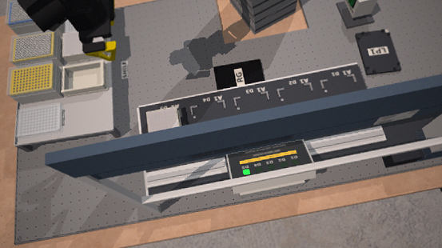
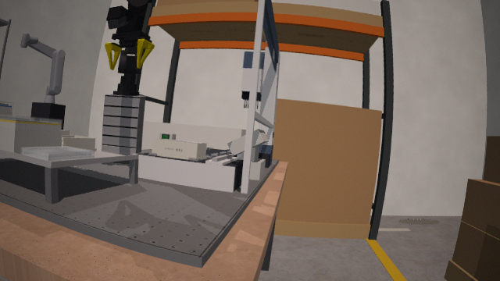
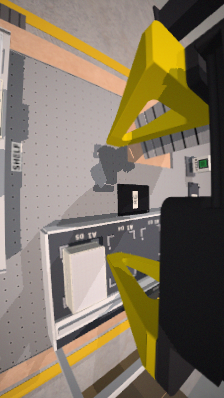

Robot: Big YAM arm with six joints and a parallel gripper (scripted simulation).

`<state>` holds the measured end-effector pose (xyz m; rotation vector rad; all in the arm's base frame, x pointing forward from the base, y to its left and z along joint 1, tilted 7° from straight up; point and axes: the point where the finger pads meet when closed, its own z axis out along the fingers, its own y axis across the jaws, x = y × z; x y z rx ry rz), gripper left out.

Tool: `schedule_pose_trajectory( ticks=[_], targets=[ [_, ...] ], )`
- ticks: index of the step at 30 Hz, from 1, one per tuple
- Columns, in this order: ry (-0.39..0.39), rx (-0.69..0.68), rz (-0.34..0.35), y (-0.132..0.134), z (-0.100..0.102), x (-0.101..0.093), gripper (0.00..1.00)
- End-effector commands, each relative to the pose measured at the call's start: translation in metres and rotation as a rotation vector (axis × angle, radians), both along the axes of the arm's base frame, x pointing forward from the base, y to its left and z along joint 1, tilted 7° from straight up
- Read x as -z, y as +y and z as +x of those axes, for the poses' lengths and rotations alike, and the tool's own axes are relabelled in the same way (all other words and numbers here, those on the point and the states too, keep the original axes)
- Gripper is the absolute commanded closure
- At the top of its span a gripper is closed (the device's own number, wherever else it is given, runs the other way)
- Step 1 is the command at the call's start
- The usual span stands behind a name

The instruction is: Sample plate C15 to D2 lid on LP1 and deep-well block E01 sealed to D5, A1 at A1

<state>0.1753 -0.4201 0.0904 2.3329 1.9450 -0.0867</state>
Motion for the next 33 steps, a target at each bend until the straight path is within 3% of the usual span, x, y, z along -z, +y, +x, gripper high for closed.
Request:
schedule_pose_trajectory(
  ticks=[1, 2, 3, 6, 14, 16, 17, 18, 31, 33],
  targets=[
    [-0.021, -0.025, -0.054, -0.022, 0.015, -0.021, 0.00],
    [-0.024, -0.025, -0.060, -0.023, 0.015, -0.024, 0.00],
    [-0.019, -0.006, -0.048, -0.008, -0.005, -0.018, 0.00],
    [-0.017, -0.007, -0.044, -0.005, -0.020, -0.016, 0.00],
    [-0.015, -0.007, -0.050, -0.001, -0.060, -0.014, 0.00],
    [-0.015, -0.007, -0.050, -0.001, -0.060, -0.014, 0.00],
    [-0.026, -0.007, -0.094, -0.018, -0.060, -0.032, 0.00],
    [-0.015, -0.007, -0.052, 0.000, -0.070, -0.013, 0.00],
    [-0.007, -0.006, -0.051, 0.010, -0.135, -0.010, 0.00],
    [-0.007, -0.006, -0.051, 0.010, -0.135, -0.010, 0.00]
  ],
)
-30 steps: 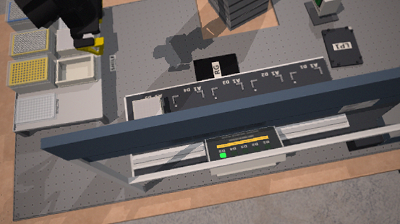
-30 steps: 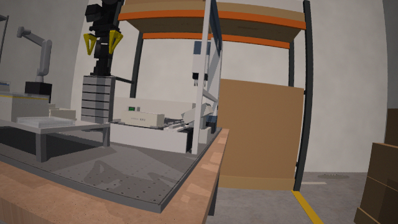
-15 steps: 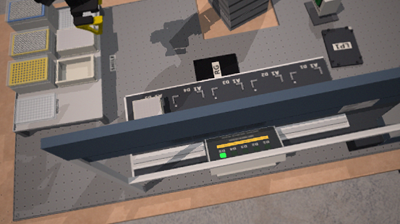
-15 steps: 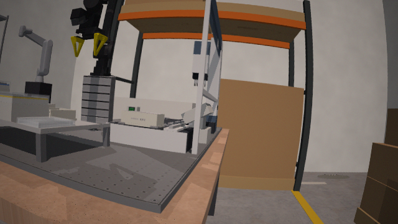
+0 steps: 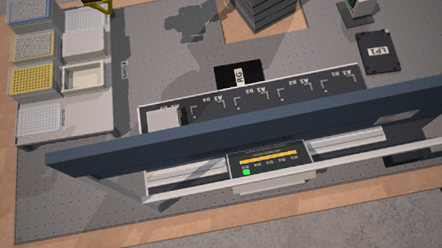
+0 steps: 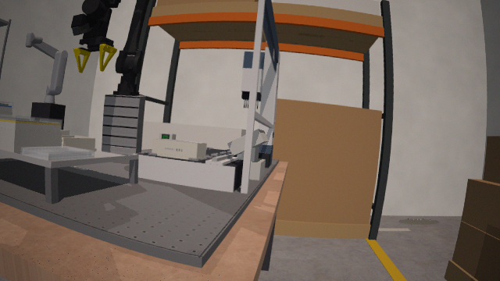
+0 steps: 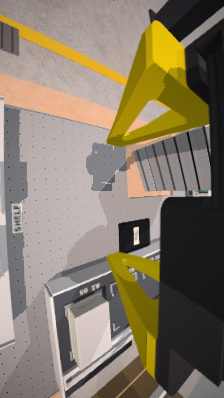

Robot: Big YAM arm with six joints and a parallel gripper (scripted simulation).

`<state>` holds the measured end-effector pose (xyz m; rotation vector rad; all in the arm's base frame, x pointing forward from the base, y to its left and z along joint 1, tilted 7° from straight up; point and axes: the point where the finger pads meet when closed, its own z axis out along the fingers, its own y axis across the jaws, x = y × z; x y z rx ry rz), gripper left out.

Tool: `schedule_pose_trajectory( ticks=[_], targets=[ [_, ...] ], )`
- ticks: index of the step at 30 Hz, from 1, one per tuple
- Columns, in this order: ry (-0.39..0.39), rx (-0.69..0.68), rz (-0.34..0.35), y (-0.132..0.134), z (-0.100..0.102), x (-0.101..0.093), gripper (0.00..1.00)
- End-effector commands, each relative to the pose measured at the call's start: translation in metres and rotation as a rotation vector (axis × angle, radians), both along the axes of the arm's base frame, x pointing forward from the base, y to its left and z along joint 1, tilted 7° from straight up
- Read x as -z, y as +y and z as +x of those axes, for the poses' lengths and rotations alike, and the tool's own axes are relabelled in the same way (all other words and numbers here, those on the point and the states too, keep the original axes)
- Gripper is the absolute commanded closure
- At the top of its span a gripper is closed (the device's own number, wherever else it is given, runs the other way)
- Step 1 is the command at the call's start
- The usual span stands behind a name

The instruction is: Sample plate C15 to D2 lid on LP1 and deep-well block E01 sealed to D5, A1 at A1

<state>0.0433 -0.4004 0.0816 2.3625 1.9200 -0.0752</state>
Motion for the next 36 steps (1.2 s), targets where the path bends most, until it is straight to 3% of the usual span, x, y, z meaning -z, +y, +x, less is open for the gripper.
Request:
schedule_pose_trajectory(
  ticks=[1, 3, 9, 13, 15, 17, 21, 28, 36],
  targets=[
    [-0.005, -0.031, -0.101, -0.025, -0.007, -0.035, 0.00],
    [-0.002, -0.031, -0.060, -0.007, -0.018, -0.017, 0.00],
    [0.002, -0.031, -0.075, -0.009, -0.048, -0.022, 0.00],
    [0.003, -0.031, -0.052, 0.003, -0.068, -0.015, 0.00],
    [0.006, -0.031, -0.072, -0.004, -0.079, -0.022, 0.00],
    [0.006, -0.031, -0.072, -0.004, -0.079, -0.022, 0.00],
    [0.008, -0.031, -0.060, 0.004, -0.099, -0.015, 0.00],
    [0.012, -0.030, -0.060, -0.004, -0.137, -0.015, 0.00],
    [0.013, -0.054, -0.059, -0.027, -0.131, -0.020, 0.00]
  ],
)
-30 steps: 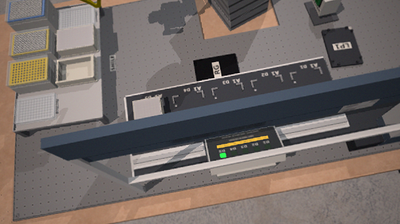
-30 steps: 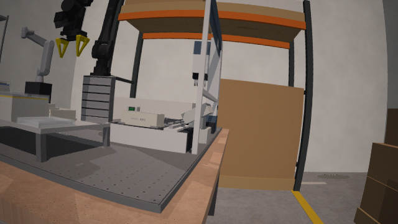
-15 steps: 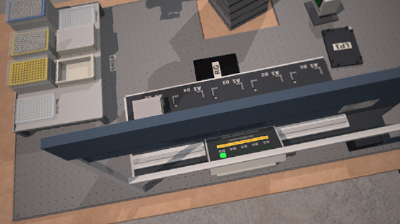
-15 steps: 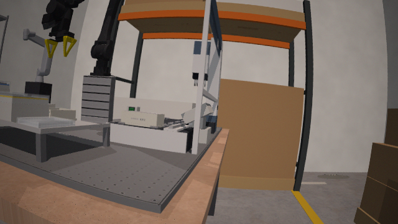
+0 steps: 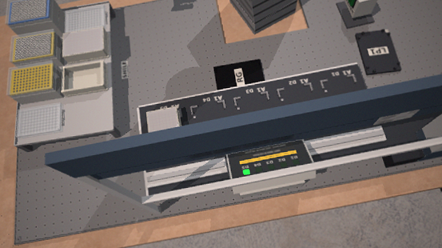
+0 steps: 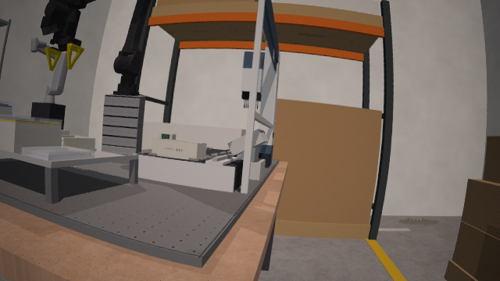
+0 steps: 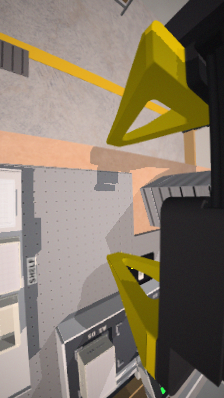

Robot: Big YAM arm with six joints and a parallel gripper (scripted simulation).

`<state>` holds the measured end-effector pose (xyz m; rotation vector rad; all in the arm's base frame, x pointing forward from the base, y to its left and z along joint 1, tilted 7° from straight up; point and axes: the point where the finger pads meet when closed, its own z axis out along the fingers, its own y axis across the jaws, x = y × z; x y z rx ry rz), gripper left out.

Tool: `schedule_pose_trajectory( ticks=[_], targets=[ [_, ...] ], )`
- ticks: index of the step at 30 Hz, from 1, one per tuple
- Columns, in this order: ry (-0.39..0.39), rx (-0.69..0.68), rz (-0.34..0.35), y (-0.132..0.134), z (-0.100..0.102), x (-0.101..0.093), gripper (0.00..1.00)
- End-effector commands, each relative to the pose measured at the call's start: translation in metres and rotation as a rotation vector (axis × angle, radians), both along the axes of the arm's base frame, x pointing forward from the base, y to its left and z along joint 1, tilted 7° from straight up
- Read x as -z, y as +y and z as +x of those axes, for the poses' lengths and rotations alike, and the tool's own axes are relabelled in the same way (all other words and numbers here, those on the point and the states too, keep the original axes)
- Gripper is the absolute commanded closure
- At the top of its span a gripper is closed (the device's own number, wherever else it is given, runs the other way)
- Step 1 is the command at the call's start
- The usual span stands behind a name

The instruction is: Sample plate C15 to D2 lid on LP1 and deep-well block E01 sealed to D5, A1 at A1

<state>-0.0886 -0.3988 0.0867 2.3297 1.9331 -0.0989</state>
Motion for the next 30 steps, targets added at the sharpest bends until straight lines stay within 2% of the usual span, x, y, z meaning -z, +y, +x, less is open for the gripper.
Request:
schedule_pose_trajectory(
  ticks=[1, 27, 29, 30],
  targets=[
    [0.009, -0.034, -0.032, -0.033, 0.000, -0.015, 0.00],
    [0.008, -0.012, -0.035, -0.150, -0.016, -0.031, 0.00],
    [0.008, -0.015, -0.035, -0.150, -0.016, -0.031, 0.00],
    [-0.003, -0.015, 0.019, -0.129, -0.011, -0.009, 0.00]
  ],
)
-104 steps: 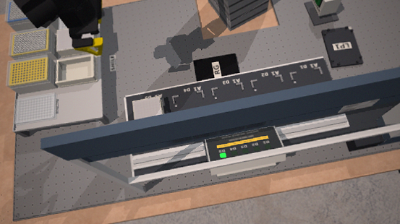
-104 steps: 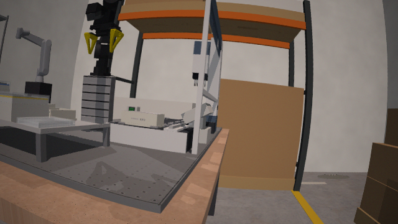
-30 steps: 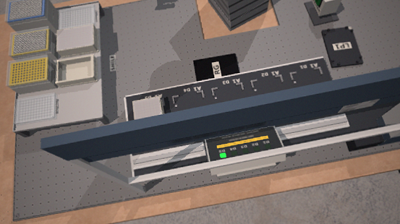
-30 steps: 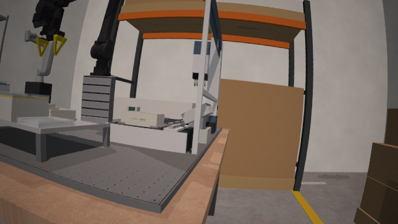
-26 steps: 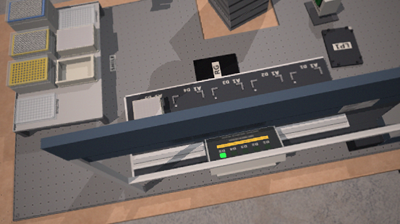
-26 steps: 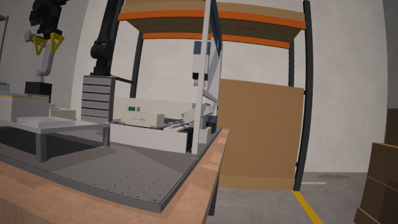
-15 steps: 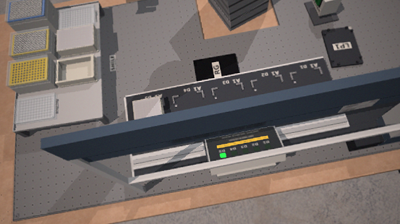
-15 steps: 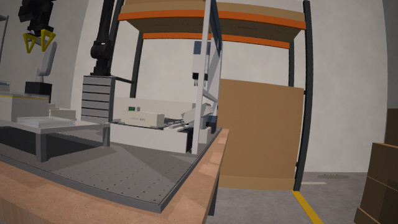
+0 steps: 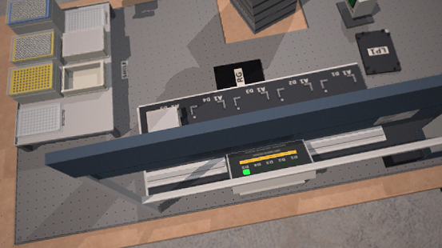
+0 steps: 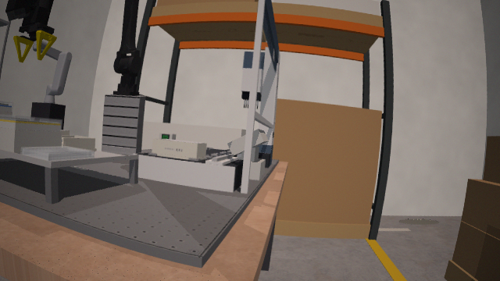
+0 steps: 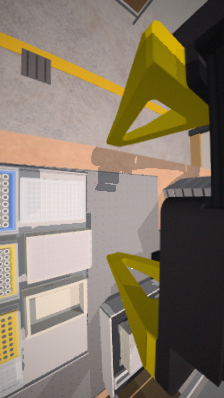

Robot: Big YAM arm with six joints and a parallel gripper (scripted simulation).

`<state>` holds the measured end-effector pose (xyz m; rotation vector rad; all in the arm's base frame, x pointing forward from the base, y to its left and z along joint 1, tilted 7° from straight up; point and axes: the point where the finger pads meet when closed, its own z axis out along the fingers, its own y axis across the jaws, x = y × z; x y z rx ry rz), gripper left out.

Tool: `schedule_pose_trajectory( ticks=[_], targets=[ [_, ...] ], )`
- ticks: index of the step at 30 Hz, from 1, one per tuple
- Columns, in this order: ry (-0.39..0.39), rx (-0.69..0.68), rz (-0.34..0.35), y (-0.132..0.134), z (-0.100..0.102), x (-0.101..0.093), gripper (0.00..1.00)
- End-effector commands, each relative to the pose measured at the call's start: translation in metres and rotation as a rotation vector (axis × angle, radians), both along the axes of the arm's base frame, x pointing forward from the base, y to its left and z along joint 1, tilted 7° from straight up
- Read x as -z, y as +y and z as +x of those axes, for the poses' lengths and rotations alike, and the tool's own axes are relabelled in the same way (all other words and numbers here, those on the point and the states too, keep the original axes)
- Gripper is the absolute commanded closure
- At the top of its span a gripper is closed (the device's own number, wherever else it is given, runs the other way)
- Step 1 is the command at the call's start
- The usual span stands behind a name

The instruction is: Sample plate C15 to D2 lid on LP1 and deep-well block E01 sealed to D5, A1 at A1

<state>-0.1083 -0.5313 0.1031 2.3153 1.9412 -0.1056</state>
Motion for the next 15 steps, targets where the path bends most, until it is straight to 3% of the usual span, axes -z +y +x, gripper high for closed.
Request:
schedule_pose_trajectory(
  ticks=[1, 2, 3, 4, 5, 11, 13, 15],
  targets=[
    [-0.004, -0.005, 0.027, 0.003, 0.008, 0.007, 0.00],
    [-0.004, -0.005, 0.027, 0.003, 0.008, 0.007, 0.00],
    [0.008, -0.005, -0.031, -0.017, 0.004, -0.011, 0.00],
    [0.010, -0.005, -0.041, -0.020, 0.003, -0.014, 0.00],
    [0.008, -0.001, -0.034, -0.009, -0.001, -0.015, 0.00],
    [0.008, -0.001, -0.034, -0.009, -0.001, -0.015, 0.00],
    [0.002, -0.004, -0.003, -0.005, 0.007, 0.007, 0.00],
    [0.001, -0.003, 0.003, -0.003, 0.007, 0.013, 0.00]
  ],
)
